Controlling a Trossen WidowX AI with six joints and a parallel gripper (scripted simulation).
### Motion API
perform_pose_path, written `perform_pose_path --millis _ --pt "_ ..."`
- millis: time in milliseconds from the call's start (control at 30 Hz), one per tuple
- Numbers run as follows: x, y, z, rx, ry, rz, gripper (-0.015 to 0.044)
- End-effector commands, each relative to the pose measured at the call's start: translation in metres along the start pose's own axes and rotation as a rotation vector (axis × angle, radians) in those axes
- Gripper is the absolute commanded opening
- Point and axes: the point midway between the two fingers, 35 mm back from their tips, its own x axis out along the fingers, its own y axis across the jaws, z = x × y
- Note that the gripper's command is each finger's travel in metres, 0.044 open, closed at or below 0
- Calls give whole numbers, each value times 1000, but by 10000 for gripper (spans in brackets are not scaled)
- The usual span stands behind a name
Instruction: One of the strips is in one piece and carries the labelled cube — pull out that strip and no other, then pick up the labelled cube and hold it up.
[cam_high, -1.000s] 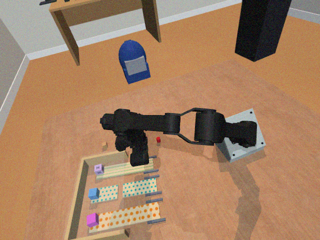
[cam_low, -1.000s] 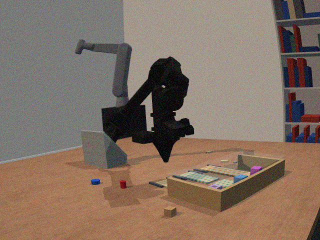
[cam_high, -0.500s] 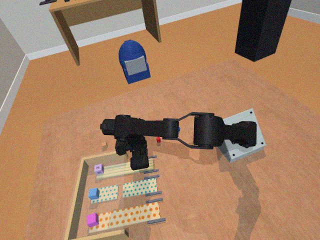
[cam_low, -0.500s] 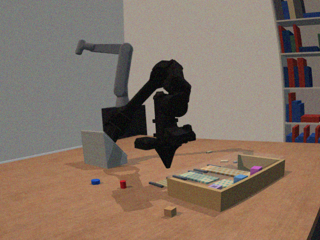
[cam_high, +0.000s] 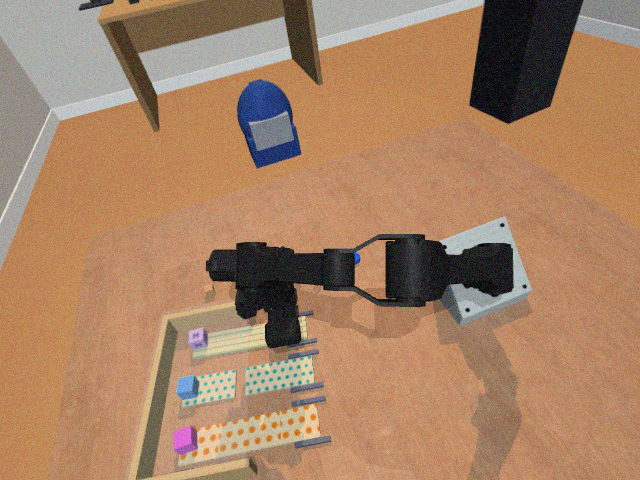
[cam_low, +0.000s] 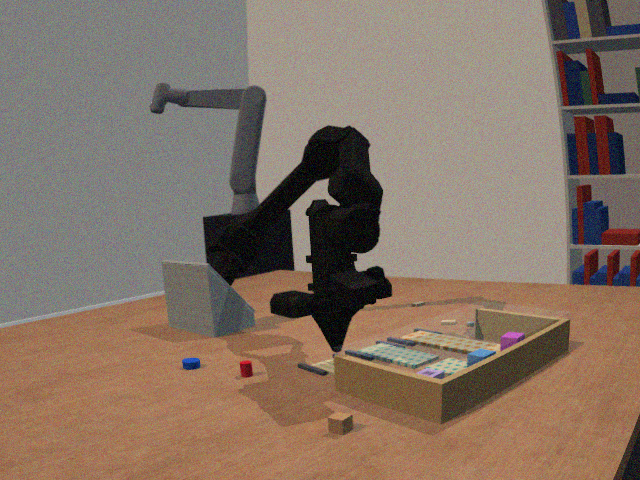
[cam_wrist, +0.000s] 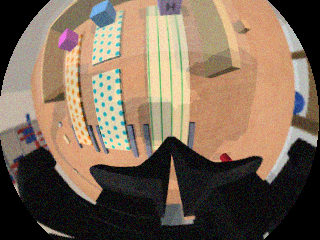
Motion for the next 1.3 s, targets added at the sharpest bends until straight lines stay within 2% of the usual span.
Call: perform_pose_path --millis 0,333,1267 --pt "7 0 -3 9 3 5 0" --pt "22 0 -5 9 4 7 0" --pt "23 0 -5 9 4 7 0"
